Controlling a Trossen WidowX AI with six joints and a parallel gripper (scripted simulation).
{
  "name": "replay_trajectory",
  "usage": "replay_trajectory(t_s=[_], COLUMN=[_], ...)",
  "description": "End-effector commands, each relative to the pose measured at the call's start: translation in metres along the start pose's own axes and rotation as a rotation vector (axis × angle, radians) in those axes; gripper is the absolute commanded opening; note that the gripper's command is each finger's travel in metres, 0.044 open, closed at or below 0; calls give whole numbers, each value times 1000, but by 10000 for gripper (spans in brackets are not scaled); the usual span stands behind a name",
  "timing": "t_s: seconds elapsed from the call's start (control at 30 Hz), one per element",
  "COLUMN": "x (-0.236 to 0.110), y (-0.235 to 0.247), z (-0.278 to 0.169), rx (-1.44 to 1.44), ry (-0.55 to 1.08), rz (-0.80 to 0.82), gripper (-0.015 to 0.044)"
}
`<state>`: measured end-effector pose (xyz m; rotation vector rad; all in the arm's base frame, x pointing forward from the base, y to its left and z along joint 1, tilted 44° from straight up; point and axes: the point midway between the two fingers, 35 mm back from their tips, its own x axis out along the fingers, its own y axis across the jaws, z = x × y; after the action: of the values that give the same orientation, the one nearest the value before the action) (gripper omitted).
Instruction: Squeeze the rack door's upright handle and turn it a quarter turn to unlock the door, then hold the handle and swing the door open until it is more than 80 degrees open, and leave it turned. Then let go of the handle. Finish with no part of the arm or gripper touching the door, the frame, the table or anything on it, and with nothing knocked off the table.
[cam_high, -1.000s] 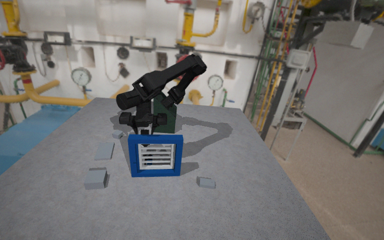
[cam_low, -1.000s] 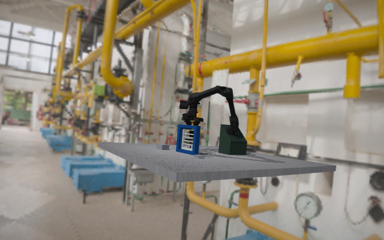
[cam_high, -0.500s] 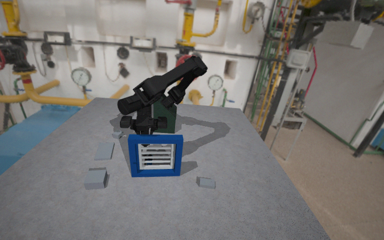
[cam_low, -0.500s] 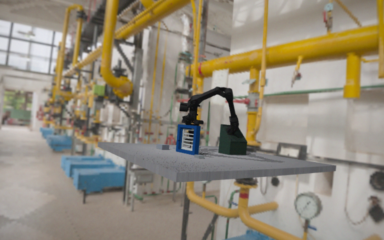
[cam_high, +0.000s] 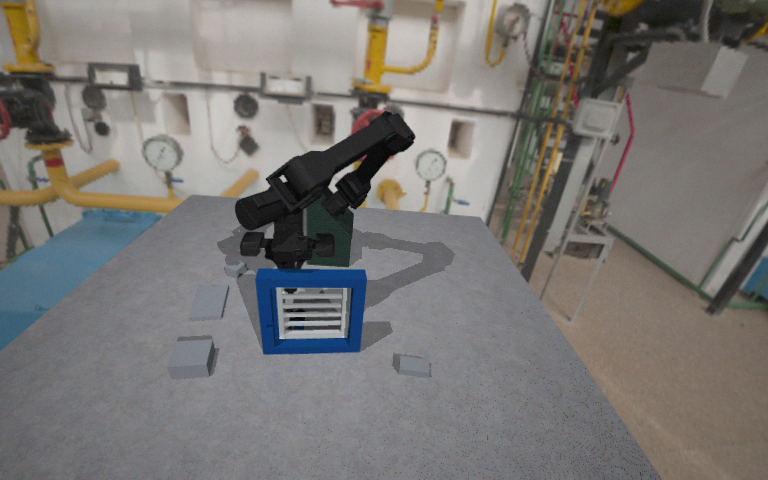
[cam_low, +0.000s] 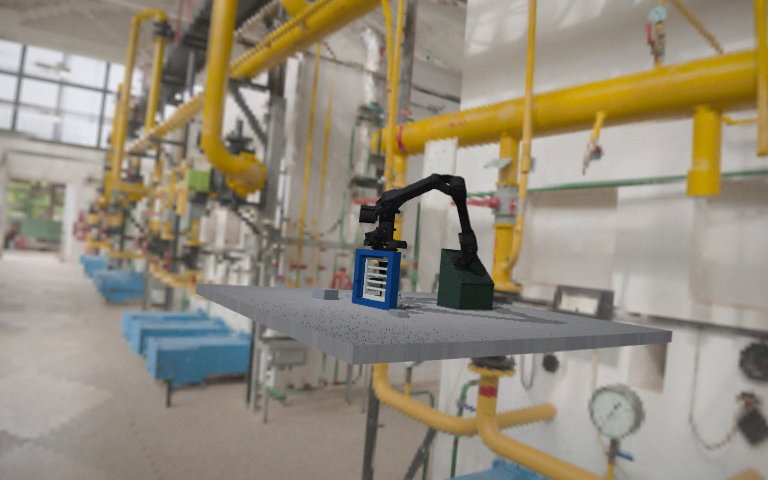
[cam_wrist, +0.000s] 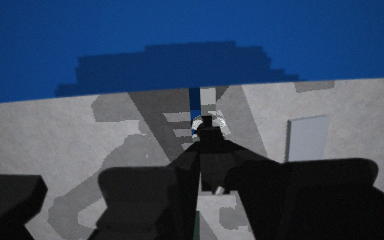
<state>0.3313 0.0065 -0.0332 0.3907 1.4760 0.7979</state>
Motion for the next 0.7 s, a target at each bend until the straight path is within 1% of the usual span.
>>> replay_trajectory(t_s=[0.0, 0.13, 0.67], x=[1, 1, 1], y=[0, 0, 0], z=[0, 0, 0], rx=[3, 76, 864], ry=[-1, -1, 0], rz=[1, 1, 1], gripper=[8, 8, 8])
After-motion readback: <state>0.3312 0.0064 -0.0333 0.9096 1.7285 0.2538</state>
